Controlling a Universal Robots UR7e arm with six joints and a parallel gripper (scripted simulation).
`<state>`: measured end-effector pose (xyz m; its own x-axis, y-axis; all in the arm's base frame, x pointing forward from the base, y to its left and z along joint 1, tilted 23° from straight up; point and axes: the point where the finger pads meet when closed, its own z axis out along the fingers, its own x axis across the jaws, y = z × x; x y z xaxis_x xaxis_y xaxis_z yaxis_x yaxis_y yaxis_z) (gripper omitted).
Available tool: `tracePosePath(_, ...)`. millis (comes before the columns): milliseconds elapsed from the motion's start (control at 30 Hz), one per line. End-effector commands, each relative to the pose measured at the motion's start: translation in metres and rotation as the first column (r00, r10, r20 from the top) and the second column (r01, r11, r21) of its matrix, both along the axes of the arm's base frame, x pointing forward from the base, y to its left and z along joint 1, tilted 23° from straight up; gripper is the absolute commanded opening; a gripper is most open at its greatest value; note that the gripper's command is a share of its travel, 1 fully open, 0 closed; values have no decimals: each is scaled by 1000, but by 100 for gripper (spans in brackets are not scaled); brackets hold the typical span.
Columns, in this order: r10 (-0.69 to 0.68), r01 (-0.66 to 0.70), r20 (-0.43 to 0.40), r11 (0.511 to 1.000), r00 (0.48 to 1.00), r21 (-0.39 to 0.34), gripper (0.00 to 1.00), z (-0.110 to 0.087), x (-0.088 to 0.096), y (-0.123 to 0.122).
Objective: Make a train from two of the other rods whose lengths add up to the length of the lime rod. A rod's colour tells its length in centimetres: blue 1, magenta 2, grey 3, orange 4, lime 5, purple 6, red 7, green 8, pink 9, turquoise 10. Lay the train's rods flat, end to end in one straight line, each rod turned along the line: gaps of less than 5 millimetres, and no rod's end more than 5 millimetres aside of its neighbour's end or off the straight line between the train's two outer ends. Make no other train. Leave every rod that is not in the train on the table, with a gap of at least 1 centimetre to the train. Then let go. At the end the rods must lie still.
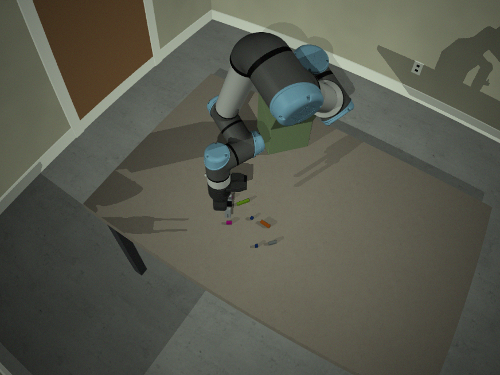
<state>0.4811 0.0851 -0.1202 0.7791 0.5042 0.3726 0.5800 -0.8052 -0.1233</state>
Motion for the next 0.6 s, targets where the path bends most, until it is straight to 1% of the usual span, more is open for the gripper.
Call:
tracePosePath(0, 0, 0, 1, 1000, 1000, 0, 100, 0, 0, 0)
tracePosePath(567, 5, -5, 3, 1000, 1000, -2, 100, 0, 0, 0)
